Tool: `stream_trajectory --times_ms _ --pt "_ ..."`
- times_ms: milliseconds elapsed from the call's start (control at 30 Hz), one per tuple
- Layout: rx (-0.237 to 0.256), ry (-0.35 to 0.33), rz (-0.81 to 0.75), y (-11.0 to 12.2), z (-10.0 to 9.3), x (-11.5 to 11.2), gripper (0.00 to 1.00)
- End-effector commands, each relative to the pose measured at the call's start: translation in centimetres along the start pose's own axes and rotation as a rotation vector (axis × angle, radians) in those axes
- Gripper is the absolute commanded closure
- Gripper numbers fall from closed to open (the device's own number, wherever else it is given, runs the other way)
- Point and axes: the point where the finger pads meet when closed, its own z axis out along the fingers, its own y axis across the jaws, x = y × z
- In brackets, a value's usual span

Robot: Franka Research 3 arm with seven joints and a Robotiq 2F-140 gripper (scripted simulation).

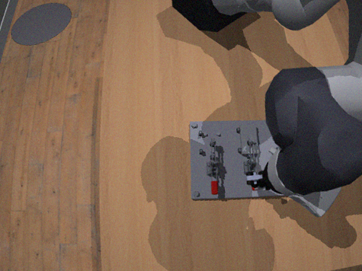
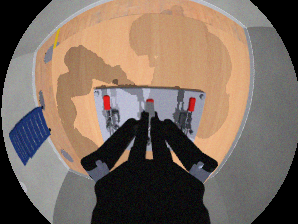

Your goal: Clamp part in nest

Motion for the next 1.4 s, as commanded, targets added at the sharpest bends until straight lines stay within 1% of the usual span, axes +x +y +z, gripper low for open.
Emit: stream_trajectory --times_ms 0,700,1100,1367 --pt "-0.003 -0.001 -0.007 0.1 -0.1 0.0 1.0" --pt "-0.003 -0.001 -0.007 0.1 -0.1 0.0 1.0" --pt "-0.003 -0.001 -0.007 0.1 1.0 0.0 1.0" --pt "-0.003 -0.001 -0.007 0.1 1.1 0.0 1.0"
